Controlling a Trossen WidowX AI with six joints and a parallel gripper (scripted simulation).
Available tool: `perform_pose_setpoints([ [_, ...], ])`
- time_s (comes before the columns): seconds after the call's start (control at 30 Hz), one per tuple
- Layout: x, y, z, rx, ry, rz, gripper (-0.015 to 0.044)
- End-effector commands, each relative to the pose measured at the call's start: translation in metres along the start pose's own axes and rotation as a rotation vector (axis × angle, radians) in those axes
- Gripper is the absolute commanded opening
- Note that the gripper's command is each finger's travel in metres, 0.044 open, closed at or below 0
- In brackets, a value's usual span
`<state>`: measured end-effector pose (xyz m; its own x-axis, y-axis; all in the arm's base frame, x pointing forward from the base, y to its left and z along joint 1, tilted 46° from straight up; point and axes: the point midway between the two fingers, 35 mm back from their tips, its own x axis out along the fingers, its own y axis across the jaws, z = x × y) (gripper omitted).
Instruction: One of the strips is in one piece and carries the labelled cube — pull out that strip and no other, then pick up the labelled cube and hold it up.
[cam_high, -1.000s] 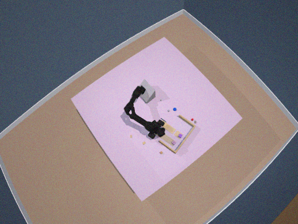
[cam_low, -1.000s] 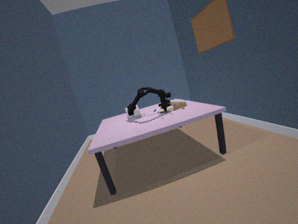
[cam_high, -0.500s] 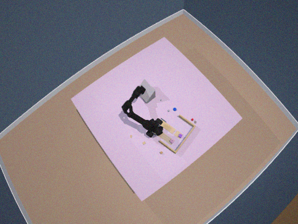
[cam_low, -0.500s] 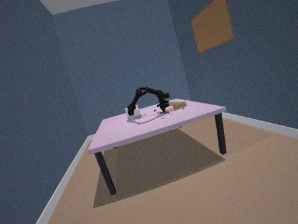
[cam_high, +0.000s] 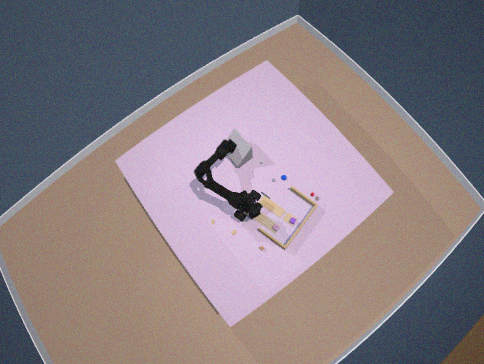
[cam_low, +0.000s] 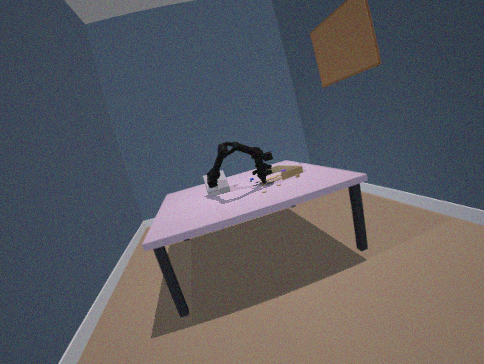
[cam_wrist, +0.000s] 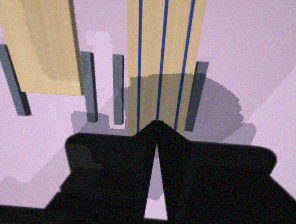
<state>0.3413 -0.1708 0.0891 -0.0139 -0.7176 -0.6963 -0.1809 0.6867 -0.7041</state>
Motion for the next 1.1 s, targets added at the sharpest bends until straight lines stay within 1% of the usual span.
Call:
perform_pose_setpoints([
  [0.0,0.006,0.000,-0.011,-0.005,0.022,0.006,0.0000],
  [1.07,0.006,0.002,-0.059,-0.007,0.024,0.006,0.0000],
])
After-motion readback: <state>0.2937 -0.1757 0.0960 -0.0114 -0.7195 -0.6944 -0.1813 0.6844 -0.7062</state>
